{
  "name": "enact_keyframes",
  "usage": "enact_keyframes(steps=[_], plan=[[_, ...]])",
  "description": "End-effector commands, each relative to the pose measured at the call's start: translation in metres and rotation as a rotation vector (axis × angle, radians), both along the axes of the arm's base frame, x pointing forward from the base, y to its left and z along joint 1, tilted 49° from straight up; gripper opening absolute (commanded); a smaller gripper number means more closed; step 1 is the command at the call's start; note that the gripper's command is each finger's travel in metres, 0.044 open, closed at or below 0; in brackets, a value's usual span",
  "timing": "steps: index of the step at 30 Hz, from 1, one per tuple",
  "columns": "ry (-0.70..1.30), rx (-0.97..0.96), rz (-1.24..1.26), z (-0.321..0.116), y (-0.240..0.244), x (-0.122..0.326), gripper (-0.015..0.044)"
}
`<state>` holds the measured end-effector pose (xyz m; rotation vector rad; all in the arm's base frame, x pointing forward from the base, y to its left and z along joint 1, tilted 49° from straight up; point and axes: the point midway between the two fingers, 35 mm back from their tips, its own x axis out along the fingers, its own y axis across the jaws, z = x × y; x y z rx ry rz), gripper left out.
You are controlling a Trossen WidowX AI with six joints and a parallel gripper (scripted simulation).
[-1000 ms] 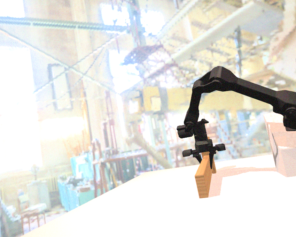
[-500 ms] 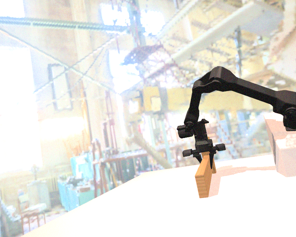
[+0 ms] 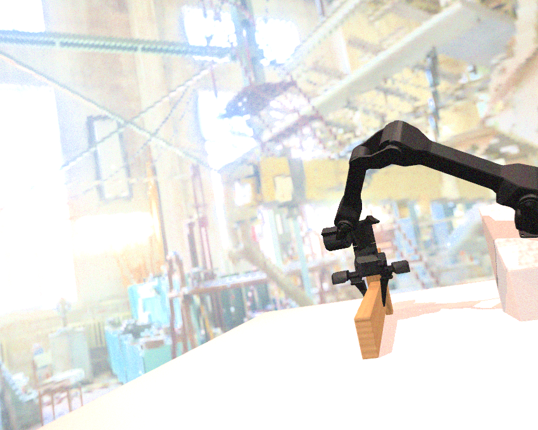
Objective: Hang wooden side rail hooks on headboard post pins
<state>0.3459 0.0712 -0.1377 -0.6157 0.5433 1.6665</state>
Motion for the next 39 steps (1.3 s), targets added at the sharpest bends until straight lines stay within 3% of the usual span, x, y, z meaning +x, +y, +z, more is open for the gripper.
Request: enact_keyframes(steps=[1,39], plan=[[-0.005,-0.002,-0.007,0.0001,-0.0048,0.0012,0.0000],[-0.005,-0.002,-0.007,-0.0036,-0.0066,0.0017,0.0000]])
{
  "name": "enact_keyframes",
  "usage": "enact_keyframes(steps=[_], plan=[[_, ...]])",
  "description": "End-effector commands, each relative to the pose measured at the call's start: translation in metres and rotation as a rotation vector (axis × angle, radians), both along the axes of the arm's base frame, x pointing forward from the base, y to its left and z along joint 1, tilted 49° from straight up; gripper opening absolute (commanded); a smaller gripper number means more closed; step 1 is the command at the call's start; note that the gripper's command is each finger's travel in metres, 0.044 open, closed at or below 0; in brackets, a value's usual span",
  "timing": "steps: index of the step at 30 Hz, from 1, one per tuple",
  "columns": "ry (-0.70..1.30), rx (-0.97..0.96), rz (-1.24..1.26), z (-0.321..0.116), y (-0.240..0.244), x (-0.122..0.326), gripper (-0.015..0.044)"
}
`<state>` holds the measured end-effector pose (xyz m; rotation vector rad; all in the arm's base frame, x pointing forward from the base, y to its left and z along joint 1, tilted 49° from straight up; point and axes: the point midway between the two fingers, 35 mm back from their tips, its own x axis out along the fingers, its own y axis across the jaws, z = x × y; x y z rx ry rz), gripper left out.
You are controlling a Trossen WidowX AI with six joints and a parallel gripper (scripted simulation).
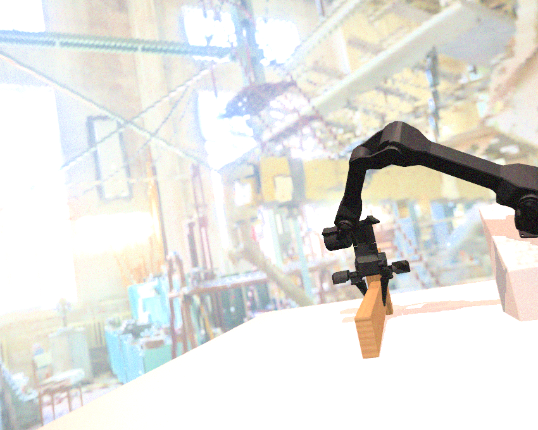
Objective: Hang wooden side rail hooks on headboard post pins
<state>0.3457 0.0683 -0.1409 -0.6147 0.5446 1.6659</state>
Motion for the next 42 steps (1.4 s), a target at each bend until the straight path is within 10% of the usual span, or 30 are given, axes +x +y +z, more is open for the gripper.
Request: enact_keyframes(steps=[1,42], plan=[[-0.006,-0.002,-0.006,-0.0005,-0.0037,0.0019,0.0000],[-0.006,-0.002,-0.006,-0.0029,-0.0072,0.0027,0.0000]])
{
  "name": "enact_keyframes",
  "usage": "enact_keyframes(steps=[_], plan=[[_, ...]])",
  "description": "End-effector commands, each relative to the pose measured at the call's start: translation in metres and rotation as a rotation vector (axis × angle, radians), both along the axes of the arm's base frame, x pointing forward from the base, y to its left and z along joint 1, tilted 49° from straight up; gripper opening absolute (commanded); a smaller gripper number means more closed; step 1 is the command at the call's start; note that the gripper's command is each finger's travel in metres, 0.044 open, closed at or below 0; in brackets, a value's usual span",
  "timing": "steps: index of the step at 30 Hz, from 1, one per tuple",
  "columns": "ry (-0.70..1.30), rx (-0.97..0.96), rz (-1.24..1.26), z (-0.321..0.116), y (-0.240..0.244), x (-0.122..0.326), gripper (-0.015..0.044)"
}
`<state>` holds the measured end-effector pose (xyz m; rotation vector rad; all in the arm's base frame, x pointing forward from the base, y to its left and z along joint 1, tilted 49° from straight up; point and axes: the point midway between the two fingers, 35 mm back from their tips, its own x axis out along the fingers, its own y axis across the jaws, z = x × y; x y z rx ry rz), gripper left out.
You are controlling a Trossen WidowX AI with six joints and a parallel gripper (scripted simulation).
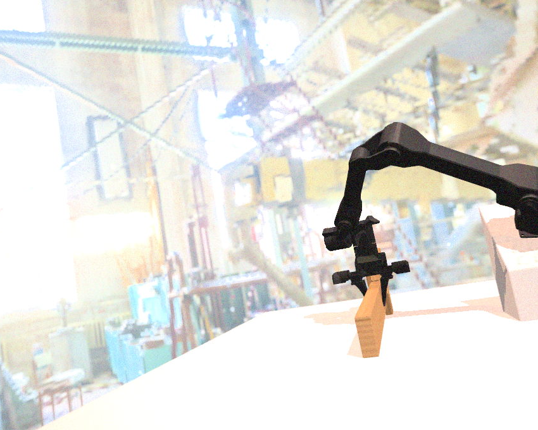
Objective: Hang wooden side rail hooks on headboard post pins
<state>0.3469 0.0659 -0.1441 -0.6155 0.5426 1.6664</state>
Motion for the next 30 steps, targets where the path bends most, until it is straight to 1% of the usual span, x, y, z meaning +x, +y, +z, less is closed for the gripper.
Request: enact_keyframes(steps=[1,30], plan=[[-0.005,-0.003,-0.007,0.0003,-0.0050,0.0014,0.0000],[-0.005,-0.003,-0.007,-0.0019,-0.0069,0.0020,0.0000]])
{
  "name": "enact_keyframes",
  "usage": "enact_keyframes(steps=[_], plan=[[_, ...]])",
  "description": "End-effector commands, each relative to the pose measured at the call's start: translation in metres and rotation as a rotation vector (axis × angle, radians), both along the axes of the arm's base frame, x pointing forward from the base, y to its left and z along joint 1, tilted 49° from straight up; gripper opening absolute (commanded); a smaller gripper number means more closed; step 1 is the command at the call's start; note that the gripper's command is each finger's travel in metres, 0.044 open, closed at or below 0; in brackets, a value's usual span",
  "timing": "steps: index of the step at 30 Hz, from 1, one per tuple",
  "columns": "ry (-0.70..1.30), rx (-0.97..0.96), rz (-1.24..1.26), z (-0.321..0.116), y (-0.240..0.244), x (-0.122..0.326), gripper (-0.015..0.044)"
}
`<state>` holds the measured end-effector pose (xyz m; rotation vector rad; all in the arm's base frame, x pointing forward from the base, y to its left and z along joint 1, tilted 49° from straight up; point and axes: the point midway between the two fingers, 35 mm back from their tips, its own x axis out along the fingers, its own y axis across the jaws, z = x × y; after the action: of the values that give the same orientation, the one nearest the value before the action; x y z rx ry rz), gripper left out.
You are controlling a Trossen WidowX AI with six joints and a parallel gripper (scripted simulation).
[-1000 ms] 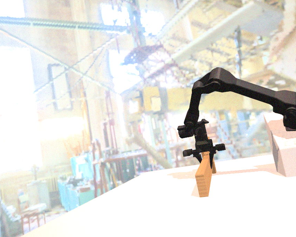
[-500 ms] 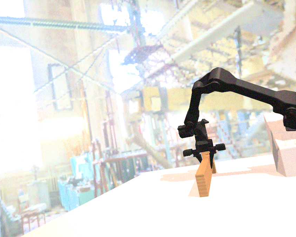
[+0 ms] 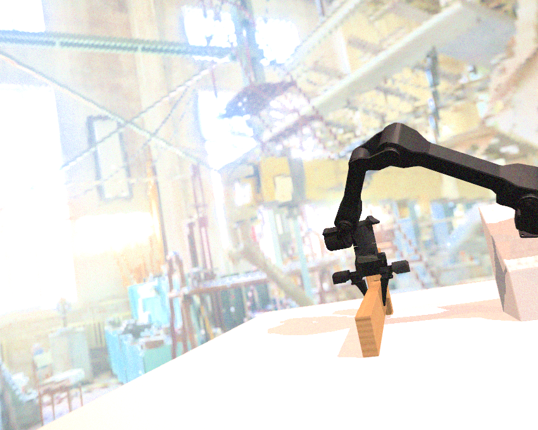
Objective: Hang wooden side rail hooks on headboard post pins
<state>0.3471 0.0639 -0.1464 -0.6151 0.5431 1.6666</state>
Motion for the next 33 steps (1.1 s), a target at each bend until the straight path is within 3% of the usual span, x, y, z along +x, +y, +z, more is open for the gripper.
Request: enact_keyframes(steps=[1,33], plan=[[-0.006,-0.003,-0.007,0.0003,-0.0050,0.0018,0.0000],[-0.006,-0.003,-0.007,-0.0032,-0.0030,0.0011,0.0000]])
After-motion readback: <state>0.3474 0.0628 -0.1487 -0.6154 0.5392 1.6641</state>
